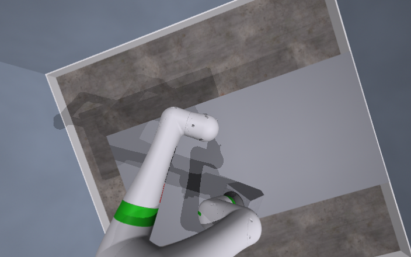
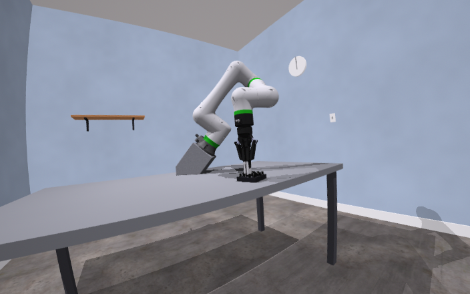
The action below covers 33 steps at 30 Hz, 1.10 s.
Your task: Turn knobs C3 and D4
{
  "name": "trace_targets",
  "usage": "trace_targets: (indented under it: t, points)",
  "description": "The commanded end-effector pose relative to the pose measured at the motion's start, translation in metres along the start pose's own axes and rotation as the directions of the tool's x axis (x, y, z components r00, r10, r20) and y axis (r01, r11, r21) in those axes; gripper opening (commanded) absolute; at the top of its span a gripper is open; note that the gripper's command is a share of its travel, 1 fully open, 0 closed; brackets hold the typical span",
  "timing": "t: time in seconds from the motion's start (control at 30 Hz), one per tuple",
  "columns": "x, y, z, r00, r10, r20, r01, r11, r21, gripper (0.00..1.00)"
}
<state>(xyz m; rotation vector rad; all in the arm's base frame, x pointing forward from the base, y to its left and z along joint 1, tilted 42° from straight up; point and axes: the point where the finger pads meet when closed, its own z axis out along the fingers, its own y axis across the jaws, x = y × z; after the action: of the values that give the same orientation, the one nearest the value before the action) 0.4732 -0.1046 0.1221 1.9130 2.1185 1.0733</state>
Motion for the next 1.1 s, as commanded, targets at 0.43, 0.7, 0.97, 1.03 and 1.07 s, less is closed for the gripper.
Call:
trace_targets:
  t: [0.43,0.7,0.97,1.03,1.07]
  points:
    - [-0.0002,0.0001,-0.0002,1.0,0.017,0.0,-0.017,1.0,0.0,0.05]
    - [-0.0002,0.0001,-0.0002,1.0,0.017,0.0,-0.017,1.0,0.0,0.05]
    - [-0.0002,0.0001,-0.0002,1.0,0.017,0.0,-0.017,1.0,0.0,0.12]
    - [-0.0002,0.0001,-0.0002,1.0,0.017,0.0,-0.017,1.0,0.0,0.12]
    - [-0.0002,0.0001,-0.0002,1.0,0.017,0.0,-0.017,1.0,0.0,0.12]
